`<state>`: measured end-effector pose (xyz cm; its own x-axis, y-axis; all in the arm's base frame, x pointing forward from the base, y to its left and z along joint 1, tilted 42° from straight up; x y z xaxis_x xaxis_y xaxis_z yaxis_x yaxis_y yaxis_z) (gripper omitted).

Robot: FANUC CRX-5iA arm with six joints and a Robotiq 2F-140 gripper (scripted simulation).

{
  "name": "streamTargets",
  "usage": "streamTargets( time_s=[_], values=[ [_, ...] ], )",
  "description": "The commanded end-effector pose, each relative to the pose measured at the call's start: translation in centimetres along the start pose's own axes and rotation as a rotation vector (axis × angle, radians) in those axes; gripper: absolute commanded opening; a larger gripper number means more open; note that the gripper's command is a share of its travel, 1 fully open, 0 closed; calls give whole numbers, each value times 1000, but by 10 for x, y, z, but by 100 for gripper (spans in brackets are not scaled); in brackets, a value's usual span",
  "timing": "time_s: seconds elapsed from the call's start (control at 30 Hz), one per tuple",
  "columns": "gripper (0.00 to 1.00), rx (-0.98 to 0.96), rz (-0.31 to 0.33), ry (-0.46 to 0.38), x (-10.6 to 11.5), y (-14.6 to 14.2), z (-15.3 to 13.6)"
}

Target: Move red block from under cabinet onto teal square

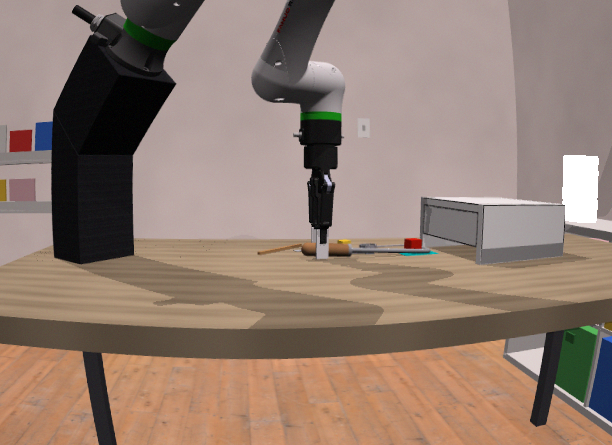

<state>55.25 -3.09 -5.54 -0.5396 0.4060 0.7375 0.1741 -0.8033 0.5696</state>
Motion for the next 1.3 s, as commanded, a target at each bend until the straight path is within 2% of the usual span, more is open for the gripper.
streamTargets(
  time_s=[0.0,0.53,0.57,1.27],
  values=[
    [0,0,0,0,0,0,0],
    [0,0,0,0,0,0,0],
    [33,0,0,0,0,0,0],
    [33,0,0,0,0,0,0]
  ],
)
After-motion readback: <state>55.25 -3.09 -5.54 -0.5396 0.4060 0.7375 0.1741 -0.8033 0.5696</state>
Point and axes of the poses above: the point where the finger pads meet when closed, its own x axis back along the fingers, its own y axis across the jaws, z = x × y, the point moved 6 cm from there along x, back along the fingers, and after that the axes turned 13 degrees about x, right-handed, at the moved point
